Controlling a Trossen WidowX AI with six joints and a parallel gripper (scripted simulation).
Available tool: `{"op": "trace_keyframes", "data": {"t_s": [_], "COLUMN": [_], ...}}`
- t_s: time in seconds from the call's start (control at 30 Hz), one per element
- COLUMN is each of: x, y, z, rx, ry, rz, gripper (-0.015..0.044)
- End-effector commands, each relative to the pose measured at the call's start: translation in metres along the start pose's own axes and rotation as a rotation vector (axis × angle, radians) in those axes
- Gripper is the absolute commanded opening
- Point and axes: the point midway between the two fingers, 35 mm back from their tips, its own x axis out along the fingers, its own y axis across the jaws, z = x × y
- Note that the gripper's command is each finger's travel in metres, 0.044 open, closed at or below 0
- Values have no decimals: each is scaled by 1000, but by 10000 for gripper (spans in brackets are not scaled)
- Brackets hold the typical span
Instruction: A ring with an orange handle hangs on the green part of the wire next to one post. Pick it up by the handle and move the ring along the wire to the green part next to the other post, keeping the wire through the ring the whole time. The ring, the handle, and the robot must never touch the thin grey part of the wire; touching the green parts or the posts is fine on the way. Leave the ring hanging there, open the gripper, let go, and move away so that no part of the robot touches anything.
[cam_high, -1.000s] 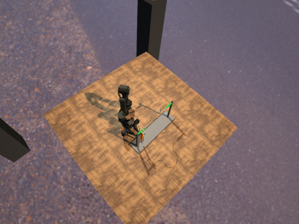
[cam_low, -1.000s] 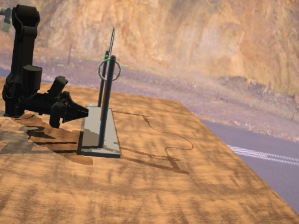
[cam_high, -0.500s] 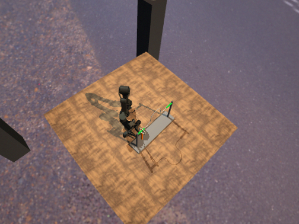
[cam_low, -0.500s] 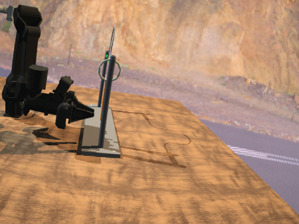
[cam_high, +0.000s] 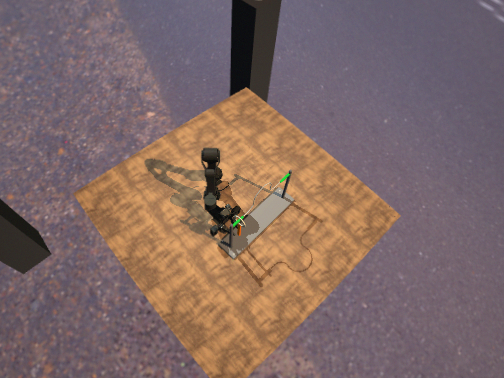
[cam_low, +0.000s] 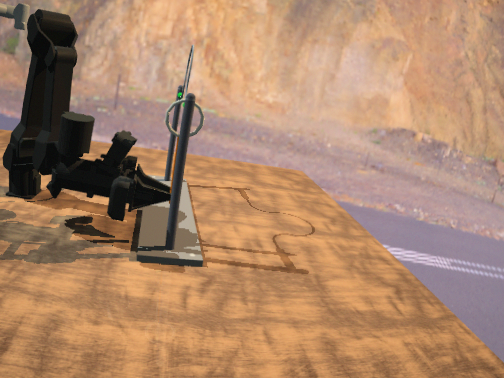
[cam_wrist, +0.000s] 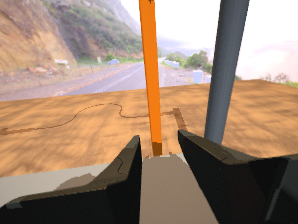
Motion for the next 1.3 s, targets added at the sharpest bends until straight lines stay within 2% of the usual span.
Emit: {"op": "trace_keyframes", "data": {"t_s": [0.0, 0.63, 1.27], "x": [7, 38, 39], "y": [-1, 2, 2], "z": [1, 2, 2], "rx": [0, 1, 1], "ry": [-3, -8, -9], "rz": [-4, -4, -4], "gripper": [160, 160, 160]}}
